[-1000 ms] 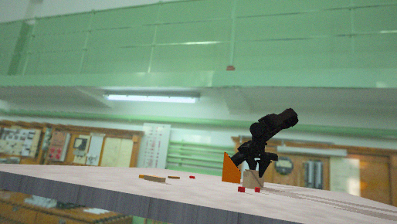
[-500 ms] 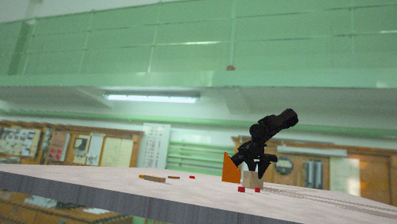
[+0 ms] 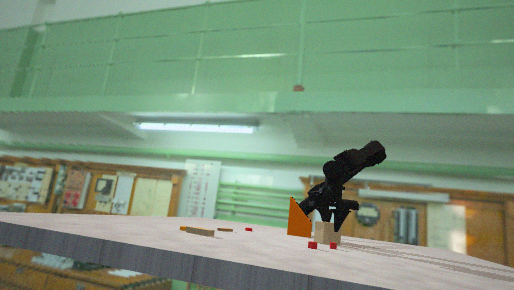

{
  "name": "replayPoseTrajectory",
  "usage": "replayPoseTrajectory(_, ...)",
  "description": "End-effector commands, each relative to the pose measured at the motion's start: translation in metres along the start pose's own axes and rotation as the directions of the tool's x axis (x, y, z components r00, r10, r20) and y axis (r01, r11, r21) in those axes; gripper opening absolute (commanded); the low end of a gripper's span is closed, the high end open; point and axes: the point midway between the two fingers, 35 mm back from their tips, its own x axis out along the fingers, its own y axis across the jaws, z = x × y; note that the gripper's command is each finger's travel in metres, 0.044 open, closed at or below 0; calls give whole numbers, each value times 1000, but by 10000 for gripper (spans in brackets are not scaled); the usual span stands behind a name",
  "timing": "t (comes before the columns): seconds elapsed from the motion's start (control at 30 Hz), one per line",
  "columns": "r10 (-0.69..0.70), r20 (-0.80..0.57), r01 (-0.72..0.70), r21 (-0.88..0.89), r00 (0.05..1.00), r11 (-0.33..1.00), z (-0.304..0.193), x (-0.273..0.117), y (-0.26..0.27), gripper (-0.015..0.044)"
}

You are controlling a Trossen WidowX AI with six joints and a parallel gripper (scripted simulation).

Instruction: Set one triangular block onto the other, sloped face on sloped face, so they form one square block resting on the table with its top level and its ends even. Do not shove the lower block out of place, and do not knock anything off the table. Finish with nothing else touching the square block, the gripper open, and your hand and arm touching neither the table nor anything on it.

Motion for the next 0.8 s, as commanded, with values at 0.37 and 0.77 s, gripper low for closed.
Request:
replayPoseTrajectory(0.37,4,-4,-4,6,1000,1000,0,1,0,0)
replayPoseTrajectory(0.77,1,-1,-1,2,1000,1000,0,1,0,263)
